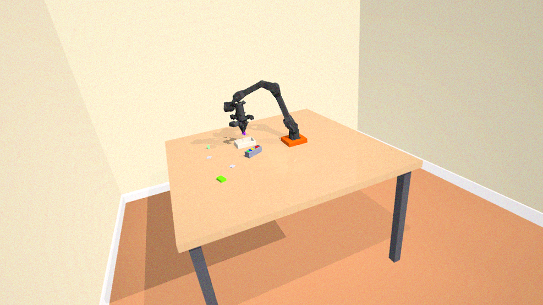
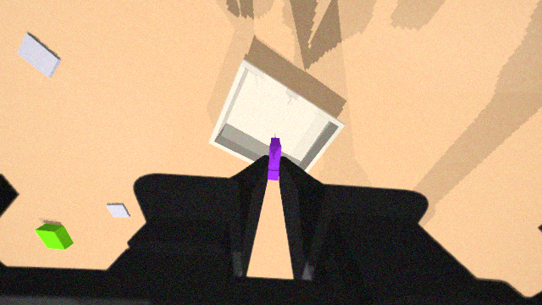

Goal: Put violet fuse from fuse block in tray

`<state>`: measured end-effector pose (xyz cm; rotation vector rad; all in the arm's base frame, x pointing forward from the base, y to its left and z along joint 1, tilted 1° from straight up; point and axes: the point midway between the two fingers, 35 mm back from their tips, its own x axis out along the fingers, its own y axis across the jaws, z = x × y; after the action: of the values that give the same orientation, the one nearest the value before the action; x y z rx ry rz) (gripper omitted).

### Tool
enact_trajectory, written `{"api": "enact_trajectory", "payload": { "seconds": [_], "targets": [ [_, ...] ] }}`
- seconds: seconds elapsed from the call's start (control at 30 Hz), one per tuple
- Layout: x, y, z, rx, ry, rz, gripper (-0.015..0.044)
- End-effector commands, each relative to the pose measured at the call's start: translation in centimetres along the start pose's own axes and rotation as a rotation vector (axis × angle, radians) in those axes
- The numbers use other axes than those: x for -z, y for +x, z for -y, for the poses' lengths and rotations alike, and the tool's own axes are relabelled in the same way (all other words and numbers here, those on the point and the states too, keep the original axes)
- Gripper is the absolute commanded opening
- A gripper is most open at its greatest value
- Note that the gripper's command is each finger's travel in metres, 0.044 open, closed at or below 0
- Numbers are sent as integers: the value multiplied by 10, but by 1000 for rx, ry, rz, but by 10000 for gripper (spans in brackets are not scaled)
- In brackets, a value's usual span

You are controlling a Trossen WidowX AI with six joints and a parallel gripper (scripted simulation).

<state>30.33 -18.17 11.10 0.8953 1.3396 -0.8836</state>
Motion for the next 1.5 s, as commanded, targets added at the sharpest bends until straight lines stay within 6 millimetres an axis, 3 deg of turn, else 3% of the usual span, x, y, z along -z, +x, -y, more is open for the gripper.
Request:
{"api": "enact_trajectory", "payload": {
  "seconds": [0.0, 0.87, 1.27, 1.47],
  "targets": [
    [-3, 0, 1, -3, -12, 0, 0],
    [-3, 39, 1, -3, -12, -1, 0],
    [-3, 36, 1, 0, -7, 0, 315],
    [-3, -1, 1, -3, -12, 0, 330]
  ]
}}
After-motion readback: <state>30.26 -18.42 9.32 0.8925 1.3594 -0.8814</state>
